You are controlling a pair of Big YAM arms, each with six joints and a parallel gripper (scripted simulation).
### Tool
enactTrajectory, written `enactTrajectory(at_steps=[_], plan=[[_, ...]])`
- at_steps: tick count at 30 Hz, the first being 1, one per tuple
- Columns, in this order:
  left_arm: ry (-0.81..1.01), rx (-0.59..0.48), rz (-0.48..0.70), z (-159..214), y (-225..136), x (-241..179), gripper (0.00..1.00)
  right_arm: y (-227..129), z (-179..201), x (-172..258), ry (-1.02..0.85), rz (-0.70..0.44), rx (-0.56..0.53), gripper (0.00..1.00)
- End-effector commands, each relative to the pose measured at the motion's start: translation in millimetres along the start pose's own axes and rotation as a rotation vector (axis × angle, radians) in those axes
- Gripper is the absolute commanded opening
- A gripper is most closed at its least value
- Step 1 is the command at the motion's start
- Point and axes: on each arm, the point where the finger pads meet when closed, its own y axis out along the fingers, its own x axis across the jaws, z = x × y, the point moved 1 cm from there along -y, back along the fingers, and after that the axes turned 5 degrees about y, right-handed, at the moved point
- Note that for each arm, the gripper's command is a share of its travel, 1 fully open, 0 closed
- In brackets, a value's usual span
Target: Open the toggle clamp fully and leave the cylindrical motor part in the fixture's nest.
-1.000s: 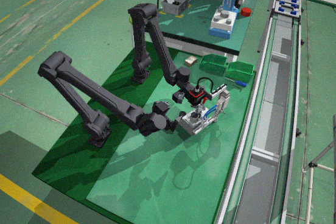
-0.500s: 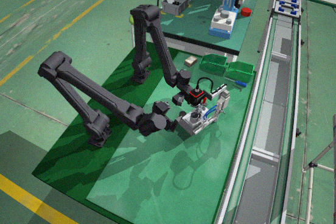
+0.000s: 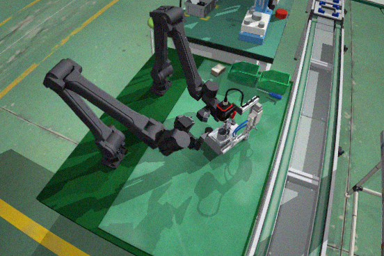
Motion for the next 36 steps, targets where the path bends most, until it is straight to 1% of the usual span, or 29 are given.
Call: enactTrajectory(at_steps=[1,7,9,11,13,15,17,18,21,23,24,25,28,36], plan=[[0.013,-0.004,0.006,1,11,-2,0.0,2,-39,-7,-0.081,-0.003,-0.029,1.0],[0.007,-0.004,0.005,2,12,-1,0.0,2,-39,-7,-0.081,-0.003,-0.029,1.0],[0.019,0.012,-0.011,8,-4,2,0.0,2,-39,-7,-0.085,-0.002,-0.031,1.0],[0.027,0.017,-0.026,7,-17,6,0.0,3,-21,-4,-0.05,-0.004,-0.018,1.0],[0.027,0.017,-0.026,7,-23,6,0.0,0,-14,-5,-0.026,0.003,-0.01,1.0],[0.027,0.017,-0.025,7,-38,5,0.0,-1,-9,-1,-0.012,0.003,-0.006,1.0],[0.027,0.017,-0.025,7,-38,5,0.0,-1,-9,-1,-0.012,0.003,-0.006,1.0],[0.027,0.017,-0.025,7,-47,5,0.0,0,-2,0,0.001,0.001,-0.001,1.0],[0.018,0.011,0.019,5,-69,-6,0.0,0,3,2,0.013,-0.001,0.004,1.0],[0.014,0.009,0.033,4,-87,-11,0.0,0,3,2,0.012,-0.001,0.004,1.0],[0.014,0.009,0.034,3,-94,-11,0.0,-1,-11,-2,-0.024,0.003,-0.01,1.0],[0.007,0.008,0.029,3,-99,-10,0.0,-1,-11,-2,-0.024,0.003,-0.01,1.0],[-0.001,0.002,0.0,3,-90,-1,0.0,-1,-11,-2,-0.024,0.003,-0.01,1.0],[-0.002,0.0,-0.015,2,-83,6,0.0,-1,-11,-2,-0.024,0.003,-0.01,1.0]])
